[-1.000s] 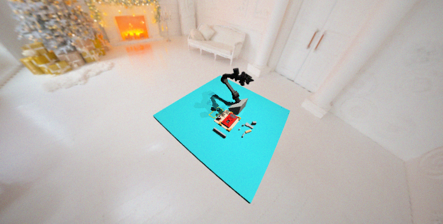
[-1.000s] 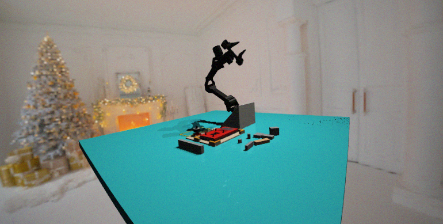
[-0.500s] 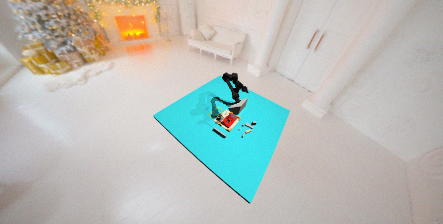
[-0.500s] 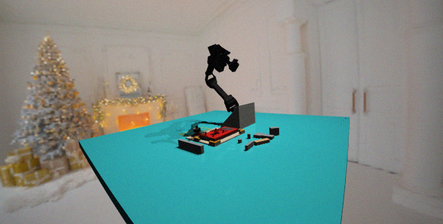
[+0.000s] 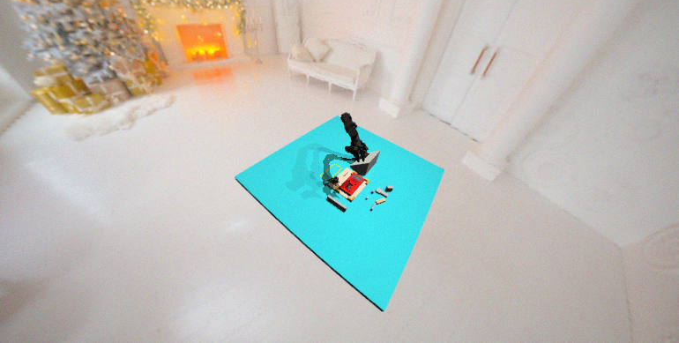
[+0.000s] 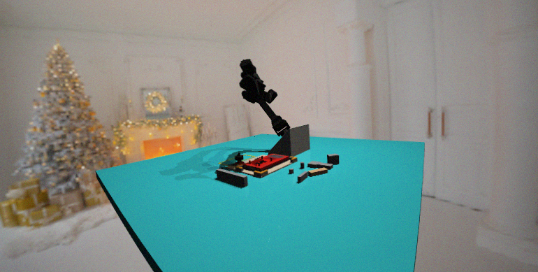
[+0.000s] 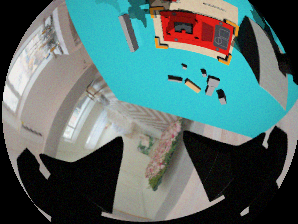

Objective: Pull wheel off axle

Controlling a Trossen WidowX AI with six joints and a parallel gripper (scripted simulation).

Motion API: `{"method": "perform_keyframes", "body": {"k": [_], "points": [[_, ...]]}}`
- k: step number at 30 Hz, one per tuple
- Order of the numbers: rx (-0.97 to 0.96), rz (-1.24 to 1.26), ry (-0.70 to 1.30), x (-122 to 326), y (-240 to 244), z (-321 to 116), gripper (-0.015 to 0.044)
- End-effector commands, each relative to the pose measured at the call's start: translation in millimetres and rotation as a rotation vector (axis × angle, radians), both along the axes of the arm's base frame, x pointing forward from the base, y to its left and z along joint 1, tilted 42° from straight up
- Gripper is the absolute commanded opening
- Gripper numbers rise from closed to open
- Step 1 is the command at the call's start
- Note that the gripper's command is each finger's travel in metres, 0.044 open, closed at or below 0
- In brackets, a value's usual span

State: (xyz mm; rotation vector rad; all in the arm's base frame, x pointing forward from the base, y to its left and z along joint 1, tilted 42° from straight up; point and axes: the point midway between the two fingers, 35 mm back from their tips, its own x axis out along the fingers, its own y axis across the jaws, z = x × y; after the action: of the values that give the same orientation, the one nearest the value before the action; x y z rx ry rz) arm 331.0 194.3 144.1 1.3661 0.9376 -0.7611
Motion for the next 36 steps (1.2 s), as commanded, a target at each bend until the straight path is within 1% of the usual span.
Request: {"method": "perform_keyframes", "body": {"k": [1,9,18,32,36], "points": [[-0.158,-0.109,0.071,16,-44,-18,0.03],[-0.43,-0.266,0.217,32,-126,-39,0.03],[-0.721,-0.384,0.415,31,-207,-45,0.03],[-0.742,-0.39,0.431,35,-212,-46,0.03],[-0.741,-0.389,0.431,36,-218,-52,0.03]]}}
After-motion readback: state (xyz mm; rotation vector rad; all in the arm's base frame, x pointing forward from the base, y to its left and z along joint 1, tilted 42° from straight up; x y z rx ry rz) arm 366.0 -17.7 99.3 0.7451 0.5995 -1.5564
